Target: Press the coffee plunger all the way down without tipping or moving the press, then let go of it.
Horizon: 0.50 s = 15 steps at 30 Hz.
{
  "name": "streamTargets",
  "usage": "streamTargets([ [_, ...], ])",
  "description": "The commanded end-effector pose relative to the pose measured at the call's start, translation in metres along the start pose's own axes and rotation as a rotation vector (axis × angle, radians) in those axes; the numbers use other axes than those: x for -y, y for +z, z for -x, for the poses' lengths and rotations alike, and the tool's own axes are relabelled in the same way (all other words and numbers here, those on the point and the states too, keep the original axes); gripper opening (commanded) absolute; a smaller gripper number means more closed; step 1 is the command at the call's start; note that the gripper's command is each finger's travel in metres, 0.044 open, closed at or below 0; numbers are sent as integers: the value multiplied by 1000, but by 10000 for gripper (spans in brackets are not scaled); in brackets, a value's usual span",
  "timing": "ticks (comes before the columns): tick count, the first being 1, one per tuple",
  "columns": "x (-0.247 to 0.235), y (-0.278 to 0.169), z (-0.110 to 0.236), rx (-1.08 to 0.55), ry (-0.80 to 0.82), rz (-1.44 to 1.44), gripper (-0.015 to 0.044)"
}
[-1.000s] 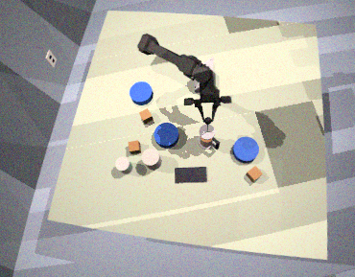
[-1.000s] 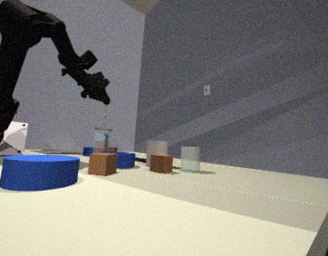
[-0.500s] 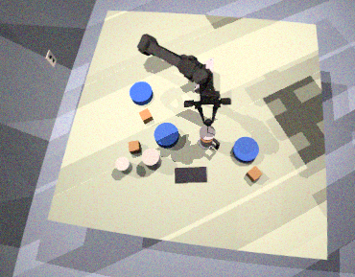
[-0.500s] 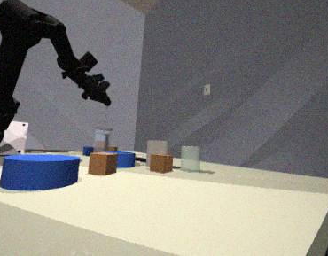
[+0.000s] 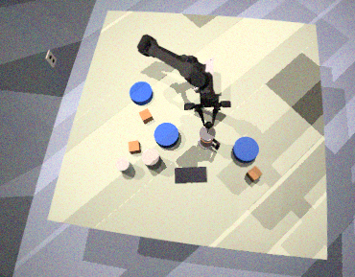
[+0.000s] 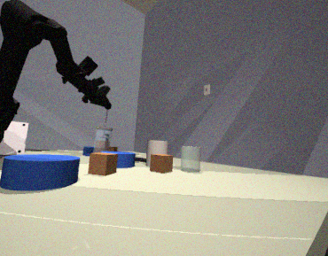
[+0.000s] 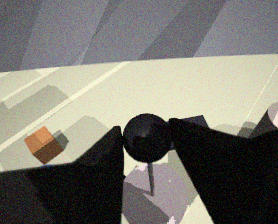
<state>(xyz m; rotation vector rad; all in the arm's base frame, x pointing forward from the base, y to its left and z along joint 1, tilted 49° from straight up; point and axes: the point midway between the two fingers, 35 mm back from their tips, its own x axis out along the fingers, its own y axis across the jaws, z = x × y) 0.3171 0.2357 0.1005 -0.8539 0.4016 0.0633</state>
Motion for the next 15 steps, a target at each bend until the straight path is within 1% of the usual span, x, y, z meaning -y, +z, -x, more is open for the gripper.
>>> streamTargets([
  [1,-1,-27,-13,-55,-8,35,123],
  [15,0,-47,-25,-53,-10,36,123],
])
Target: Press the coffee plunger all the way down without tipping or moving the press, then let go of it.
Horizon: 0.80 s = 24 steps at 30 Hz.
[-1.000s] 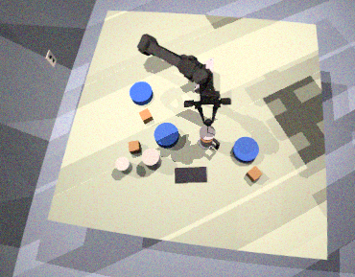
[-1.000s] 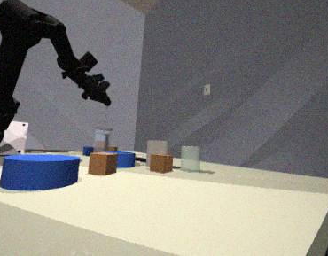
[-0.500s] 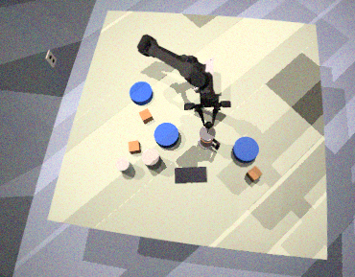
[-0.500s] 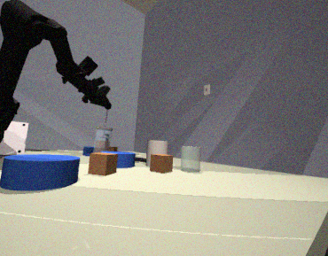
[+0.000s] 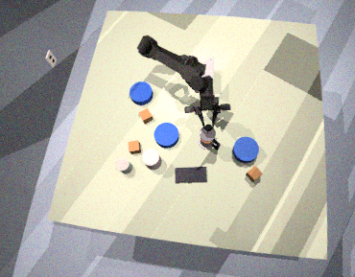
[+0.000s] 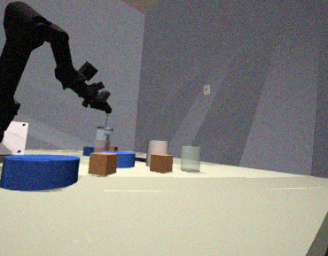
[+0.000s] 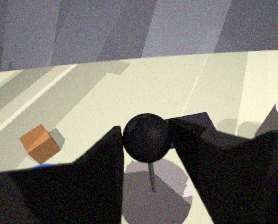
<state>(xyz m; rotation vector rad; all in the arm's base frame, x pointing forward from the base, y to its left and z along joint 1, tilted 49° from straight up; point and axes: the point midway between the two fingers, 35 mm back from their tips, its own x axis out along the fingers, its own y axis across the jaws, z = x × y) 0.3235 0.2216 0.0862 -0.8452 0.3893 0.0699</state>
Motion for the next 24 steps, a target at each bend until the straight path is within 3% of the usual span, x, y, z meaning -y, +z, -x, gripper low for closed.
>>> streamTargets([
  [1,0,-32,-12,-67,-12,43,123],
  [24,2,-45,-29,-63,-17,45,123],
])
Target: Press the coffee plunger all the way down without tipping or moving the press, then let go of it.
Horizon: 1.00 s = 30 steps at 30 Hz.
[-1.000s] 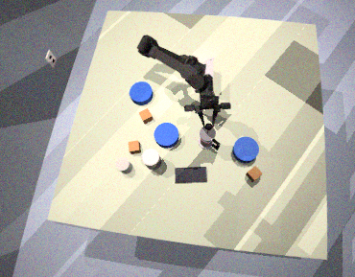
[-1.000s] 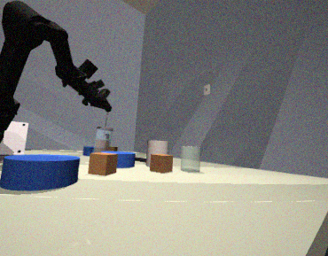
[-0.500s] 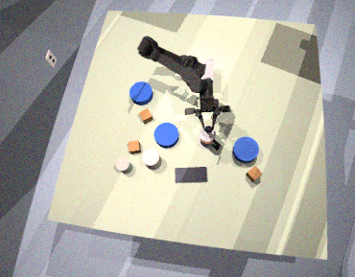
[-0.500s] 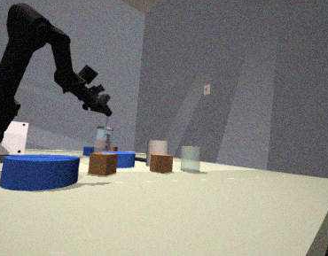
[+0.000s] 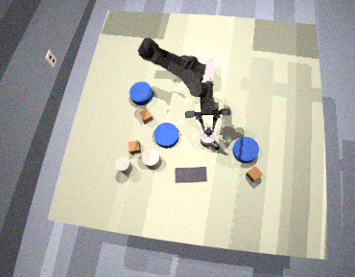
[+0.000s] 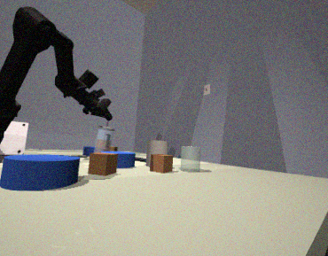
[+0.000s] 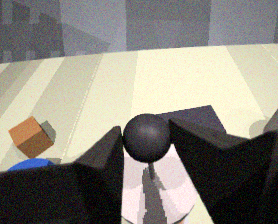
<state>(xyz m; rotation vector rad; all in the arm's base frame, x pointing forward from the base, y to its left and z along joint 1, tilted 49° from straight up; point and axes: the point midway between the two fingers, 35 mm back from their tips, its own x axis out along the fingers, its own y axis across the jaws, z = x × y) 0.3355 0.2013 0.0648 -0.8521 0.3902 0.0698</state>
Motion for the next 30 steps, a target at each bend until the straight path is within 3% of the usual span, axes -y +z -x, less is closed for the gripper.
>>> streamTargets([
  [1,1,-21,-8,-61,-16,38,123],
  [30,-3,-19,-9,-61,-16,38,123],
])
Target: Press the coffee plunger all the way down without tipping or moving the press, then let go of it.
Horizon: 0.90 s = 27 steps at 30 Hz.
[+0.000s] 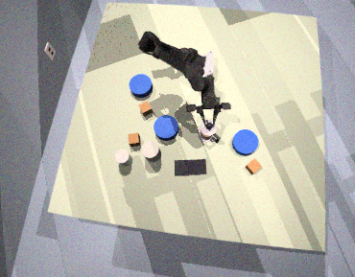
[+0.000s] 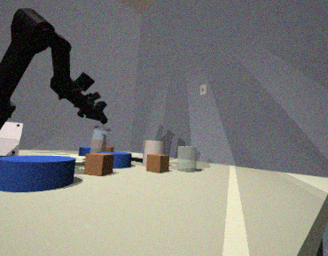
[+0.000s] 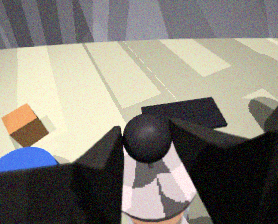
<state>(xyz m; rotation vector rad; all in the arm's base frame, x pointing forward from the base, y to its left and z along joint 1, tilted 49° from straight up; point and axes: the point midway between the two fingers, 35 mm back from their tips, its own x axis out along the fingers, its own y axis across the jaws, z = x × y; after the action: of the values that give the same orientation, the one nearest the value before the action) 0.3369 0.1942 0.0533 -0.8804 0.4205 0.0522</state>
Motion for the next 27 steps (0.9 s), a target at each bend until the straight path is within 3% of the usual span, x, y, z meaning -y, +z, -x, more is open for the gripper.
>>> streamTargets([
  [1,0,-7,-3,-25,-8,13,123],
  [27,-1,-5,-4,-25,-8,13,123],
])
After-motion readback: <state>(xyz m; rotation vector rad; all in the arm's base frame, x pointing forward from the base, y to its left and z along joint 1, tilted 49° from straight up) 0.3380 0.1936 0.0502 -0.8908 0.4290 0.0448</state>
